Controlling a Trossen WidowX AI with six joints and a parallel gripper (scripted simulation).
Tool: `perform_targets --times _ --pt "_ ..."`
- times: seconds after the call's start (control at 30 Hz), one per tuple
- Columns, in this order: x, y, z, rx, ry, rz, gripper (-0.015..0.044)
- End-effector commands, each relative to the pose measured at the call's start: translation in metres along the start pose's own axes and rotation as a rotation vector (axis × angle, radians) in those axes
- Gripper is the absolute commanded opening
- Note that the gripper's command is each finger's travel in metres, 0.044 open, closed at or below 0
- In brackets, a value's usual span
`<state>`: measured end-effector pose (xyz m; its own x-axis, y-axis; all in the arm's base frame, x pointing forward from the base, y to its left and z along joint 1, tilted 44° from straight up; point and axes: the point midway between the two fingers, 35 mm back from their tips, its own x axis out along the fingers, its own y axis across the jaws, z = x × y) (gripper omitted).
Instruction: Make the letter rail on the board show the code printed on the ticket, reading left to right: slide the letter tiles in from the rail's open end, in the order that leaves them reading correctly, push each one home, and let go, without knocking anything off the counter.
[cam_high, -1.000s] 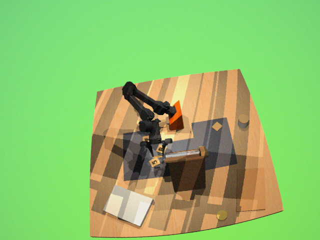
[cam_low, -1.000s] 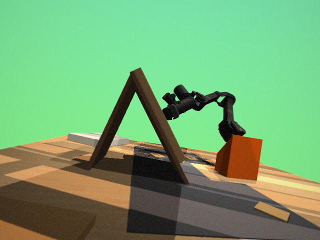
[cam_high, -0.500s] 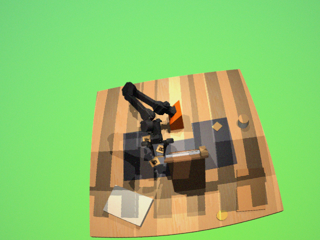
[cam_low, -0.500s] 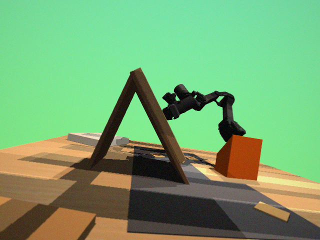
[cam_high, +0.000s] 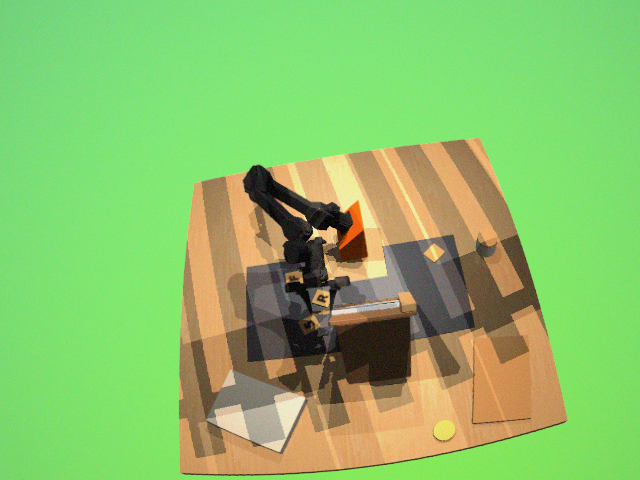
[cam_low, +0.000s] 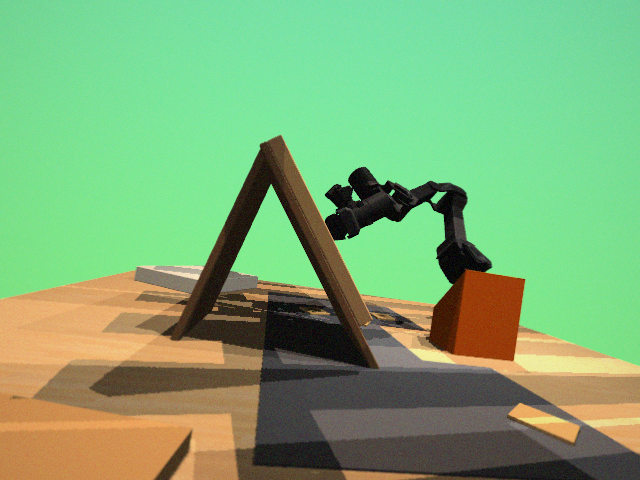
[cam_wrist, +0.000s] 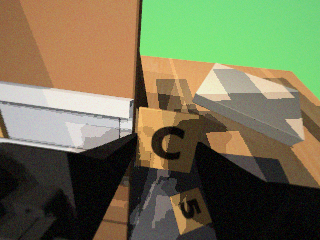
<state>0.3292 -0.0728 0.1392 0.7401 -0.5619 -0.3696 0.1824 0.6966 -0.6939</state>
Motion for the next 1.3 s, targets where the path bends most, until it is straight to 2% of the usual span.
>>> perform_targets --times 0.0,1.27 --pt "0.0 0.003 -0.002 0.002 0.005 -0.001 0.0" --pt "0.0 0.022 -0.002 0.002 0.005 0.0 0.0"
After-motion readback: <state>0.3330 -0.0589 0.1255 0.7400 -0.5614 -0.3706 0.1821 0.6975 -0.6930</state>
